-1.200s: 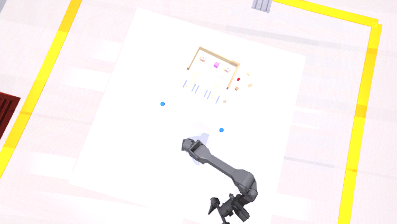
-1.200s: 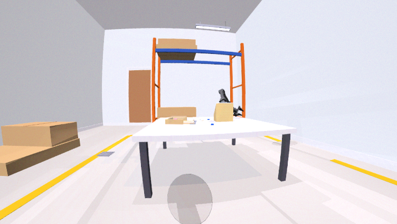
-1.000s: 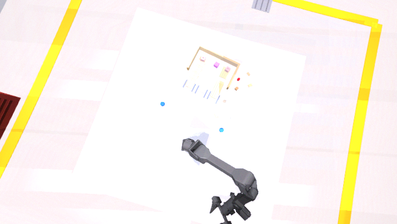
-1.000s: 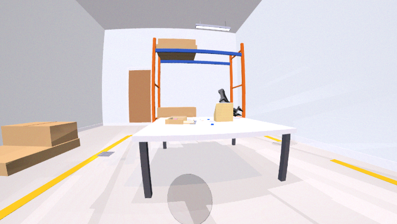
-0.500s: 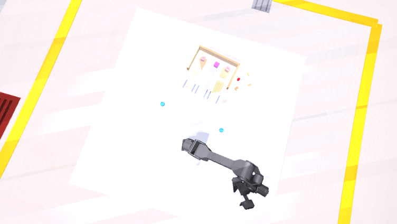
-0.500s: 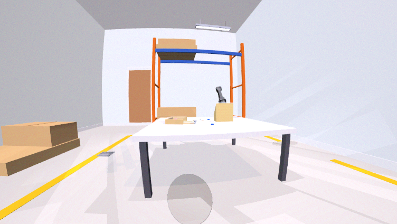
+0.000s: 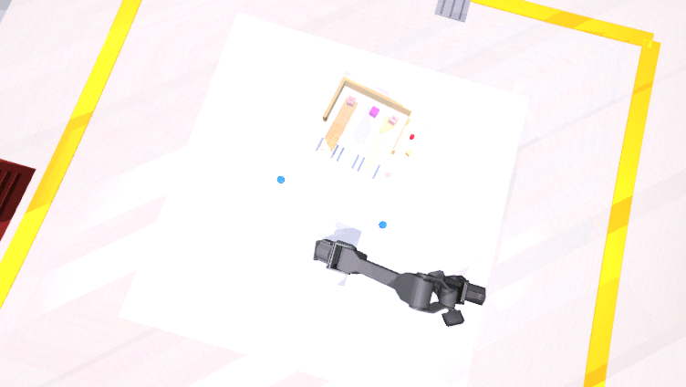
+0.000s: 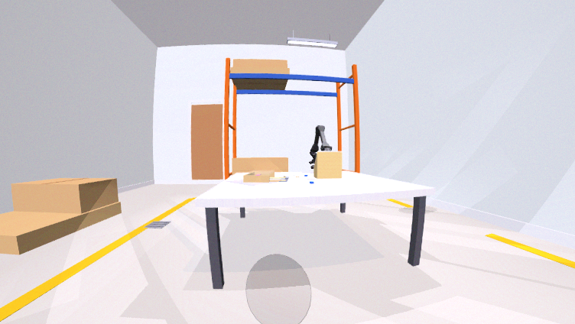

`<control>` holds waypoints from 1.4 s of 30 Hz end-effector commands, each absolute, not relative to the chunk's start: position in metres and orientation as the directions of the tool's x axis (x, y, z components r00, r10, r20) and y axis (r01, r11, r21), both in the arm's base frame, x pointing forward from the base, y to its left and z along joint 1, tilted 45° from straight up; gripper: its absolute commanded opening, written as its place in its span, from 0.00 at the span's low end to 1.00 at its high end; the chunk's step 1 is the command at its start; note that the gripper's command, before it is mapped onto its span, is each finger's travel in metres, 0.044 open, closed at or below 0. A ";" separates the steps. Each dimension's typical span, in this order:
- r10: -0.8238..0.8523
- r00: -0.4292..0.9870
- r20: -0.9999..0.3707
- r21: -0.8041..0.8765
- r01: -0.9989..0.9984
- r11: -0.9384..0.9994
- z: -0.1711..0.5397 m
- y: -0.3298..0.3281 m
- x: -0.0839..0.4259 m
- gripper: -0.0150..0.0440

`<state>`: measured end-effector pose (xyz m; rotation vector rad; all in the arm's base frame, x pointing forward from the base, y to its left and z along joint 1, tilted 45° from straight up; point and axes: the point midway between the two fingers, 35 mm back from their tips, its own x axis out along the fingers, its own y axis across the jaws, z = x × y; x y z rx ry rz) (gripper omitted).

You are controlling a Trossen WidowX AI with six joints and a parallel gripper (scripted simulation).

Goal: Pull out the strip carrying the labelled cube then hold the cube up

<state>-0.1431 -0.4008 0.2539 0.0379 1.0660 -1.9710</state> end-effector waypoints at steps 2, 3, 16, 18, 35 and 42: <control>-0.785 -0.494 -0.375 -0.594 0.778 -0.206 0.258 -0.411 -0.097 0.93; -0.801 -0.468 -0.373 -0.588 0.787 -0.187 0.256 -0.414 -0.086 0.93; -0.895 -0.134 -0.425 -0.622 0.761 0.181 0.179 -0.409 0.098 0.93; -0.902 -0.073 -0.426 -0.627 0.742 0.236 0.165 -0.398 0.130 0.93; -0.789 0.441 -0.428 -0.661 0.442 0.606 0.062 -0.201 0.314 0.93; -0.656 0.628 -0.418 -0.692 0.248 0.678 0.028 -0.097 0.326 0.93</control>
